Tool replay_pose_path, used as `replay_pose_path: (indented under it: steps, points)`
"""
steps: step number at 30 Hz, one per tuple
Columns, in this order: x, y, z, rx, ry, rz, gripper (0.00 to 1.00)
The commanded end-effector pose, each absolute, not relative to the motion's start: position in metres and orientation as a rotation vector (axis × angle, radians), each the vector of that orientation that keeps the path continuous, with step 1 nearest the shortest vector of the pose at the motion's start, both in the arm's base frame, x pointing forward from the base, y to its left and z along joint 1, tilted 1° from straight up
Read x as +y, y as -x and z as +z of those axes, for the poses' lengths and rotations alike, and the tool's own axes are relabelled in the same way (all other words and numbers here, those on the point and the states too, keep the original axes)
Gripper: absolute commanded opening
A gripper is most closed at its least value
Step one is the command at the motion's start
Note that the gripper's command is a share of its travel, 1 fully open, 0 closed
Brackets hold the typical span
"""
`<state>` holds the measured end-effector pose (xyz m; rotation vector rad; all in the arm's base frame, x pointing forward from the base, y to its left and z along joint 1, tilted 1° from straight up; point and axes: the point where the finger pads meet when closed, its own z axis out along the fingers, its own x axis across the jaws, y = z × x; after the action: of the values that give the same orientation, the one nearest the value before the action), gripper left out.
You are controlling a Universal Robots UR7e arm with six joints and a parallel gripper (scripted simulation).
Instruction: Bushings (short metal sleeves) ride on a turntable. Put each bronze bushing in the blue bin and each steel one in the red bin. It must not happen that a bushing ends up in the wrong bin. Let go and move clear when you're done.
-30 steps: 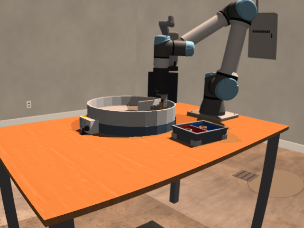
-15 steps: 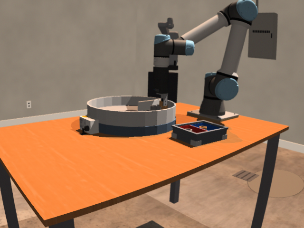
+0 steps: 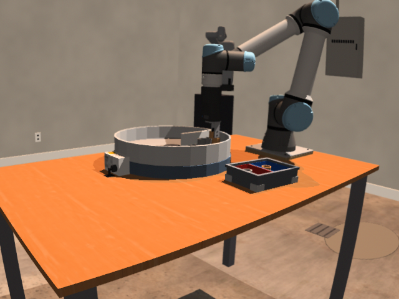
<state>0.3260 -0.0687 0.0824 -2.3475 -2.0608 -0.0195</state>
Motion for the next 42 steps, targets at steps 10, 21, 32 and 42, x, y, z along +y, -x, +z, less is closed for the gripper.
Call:
replay_pose_path:
  steps: [10, 21, 32, 42]
  points:
    - [-0.069, -0.326, 0.107, -2.062, 2.348, -0.02, 0.0]
    - [-0.07, -0.326, 0.141, -2.062, 2.348, -0.02, 0.0]
    - [-0.07, -0.326, 0.155, -2.062, 2.348, -0.02, 0.0]
    - [-0.015, -0.331, 0.156, -1.774, 2.571, -0.017, 0.0]
